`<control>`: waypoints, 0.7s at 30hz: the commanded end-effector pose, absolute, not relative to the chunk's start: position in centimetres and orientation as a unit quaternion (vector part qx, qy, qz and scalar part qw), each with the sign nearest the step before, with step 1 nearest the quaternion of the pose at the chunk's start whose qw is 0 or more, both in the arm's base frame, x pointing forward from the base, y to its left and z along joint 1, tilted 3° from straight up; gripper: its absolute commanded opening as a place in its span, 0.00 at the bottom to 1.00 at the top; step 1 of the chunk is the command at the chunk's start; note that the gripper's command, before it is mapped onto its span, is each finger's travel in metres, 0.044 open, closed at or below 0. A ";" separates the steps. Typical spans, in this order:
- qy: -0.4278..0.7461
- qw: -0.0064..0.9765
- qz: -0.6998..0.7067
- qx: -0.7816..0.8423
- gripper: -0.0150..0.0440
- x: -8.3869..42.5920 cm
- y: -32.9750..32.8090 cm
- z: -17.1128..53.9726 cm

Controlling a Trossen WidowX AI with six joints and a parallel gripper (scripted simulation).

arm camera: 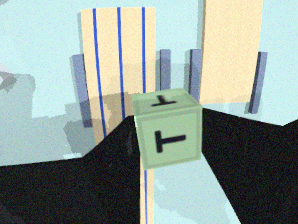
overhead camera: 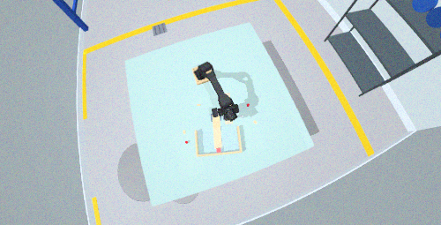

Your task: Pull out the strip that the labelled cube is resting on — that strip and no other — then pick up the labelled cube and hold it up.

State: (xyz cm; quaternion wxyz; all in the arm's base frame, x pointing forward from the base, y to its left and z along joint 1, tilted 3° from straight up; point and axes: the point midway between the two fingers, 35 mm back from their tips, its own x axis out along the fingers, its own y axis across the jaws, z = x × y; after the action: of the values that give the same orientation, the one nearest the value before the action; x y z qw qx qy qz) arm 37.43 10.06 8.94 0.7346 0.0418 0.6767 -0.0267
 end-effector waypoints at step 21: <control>0.680 0.731 -0.025 0.040 0.25 29.4 7.9 8.2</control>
State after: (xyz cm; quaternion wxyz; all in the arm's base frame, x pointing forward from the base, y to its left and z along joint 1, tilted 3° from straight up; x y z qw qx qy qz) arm 30.44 8.16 8.38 0.7314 0.0407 0.6802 -0.0277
